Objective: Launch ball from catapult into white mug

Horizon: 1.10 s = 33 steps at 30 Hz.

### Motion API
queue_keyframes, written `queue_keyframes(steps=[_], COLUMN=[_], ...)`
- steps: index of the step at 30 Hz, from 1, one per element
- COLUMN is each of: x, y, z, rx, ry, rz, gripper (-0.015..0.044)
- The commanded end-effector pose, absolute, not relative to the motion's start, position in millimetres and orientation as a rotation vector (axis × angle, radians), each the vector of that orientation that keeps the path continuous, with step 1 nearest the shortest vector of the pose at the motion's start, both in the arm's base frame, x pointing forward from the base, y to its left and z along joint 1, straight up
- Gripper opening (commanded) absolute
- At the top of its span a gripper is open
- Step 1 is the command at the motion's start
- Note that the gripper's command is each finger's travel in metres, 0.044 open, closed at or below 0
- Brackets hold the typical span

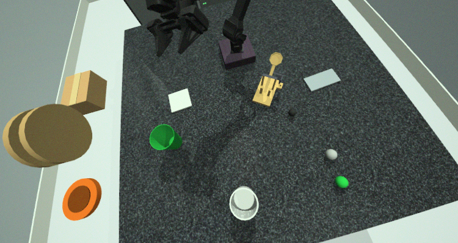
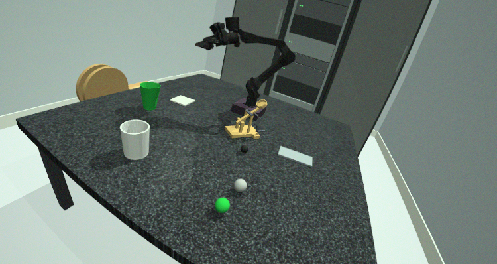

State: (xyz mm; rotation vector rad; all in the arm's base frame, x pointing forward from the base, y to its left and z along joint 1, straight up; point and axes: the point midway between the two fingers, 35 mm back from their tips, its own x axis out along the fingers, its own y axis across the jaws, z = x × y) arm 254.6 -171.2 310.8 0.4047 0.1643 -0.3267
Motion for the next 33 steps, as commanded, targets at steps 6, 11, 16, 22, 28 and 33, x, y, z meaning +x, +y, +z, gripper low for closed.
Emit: queue_keyframes(steps=[6, 11, 16, 22, 28, 33], x=[289.6, 304.0, 312.4, 312.7, 301.8, 284.0], y=[-128.2, -96.4, -60.2, -14.0, 32.2, 68.6], z=[276.0, 254.0, 231.5, 205.1, 180.7, 162.6], rx=[0.593, 0.677, 0.737, 0.768, 0.747, 0.686], ry=[0.361, 0.502, 0.658, 0.859, 1.063, 1.227], rz=[-0.241, -0.202, -0.176, -0.165, -0.179, -0.209], gripper=[0.044, 0.044, 0.044, 0.044, 0.044, 0.044])
